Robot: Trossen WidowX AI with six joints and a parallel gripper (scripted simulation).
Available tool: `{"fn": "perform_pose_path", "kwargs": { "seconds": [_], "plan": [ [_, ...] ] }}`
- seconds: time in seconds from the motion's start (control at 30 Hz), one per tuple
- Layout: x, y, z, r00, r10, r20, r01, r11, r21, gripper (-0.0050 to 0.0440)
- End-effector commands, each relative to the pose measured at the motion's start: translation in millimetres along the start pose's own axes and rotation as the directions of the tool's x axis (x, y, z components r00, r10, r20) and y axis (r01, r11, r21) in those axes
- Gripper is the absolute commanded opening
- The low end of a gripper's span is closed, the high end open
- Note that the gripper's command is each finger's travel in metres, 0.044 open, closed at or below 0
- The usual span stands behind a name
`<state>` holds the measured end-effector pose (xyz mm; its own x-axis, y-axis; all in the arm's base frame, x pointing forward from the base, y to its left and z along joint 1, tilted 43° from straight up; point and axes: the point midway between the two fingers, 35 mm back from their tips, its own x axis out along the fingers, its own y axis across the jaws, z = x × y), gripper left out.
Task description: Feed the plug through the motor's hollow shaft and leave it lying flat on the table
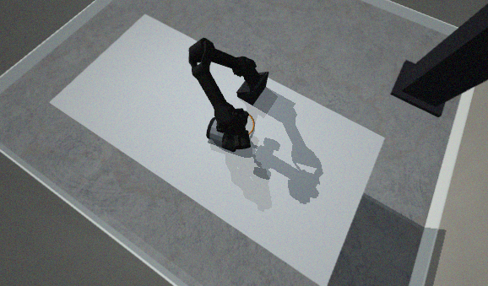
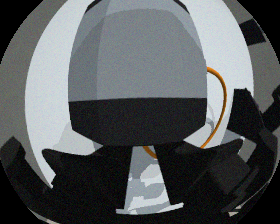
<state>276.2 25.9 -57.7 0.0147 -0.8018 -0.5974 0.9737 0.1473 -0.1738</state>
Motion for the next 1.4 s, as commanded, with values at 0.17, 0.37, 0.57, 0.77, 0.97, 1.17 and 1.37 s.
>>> {"fn": "perform_pose_path", "kwargs": {
  "seconds": [0.17, 0.37, 0.57, 0.77, 0.97, 1.17, 1.37],
  "plan": [
    [-16, 2, -14, 1.0, 0.016, 0.001, -0.016, 1.0, -0.004, 0.01],
    [2, -2, -19, 1.0, 0.014, 0.001, -0.014, 1.0, -0.003, 0.01],
    [7, -2, -17, 1.0, 0.014, 0.001, -0.014, 1.0, -0.003, 0.01],
    [5, 0, -17, 1.0, 0.015, -0.003, -0.015, 1.0, 0.002, 0.008],
    [5, 0, -17, 1.0, 0.015, -0.003, -0.015, 1.0, 0.002, 0.004],
    [5, 0, -17, 1.0, 0.015, -0.003, -0.015, 1.0, 0.002, 0.0],
    [5, 0, -16, 1.0, 0.015, -0.003, -0.015, 1.0, 0.001, 0.0]
  ]
}}
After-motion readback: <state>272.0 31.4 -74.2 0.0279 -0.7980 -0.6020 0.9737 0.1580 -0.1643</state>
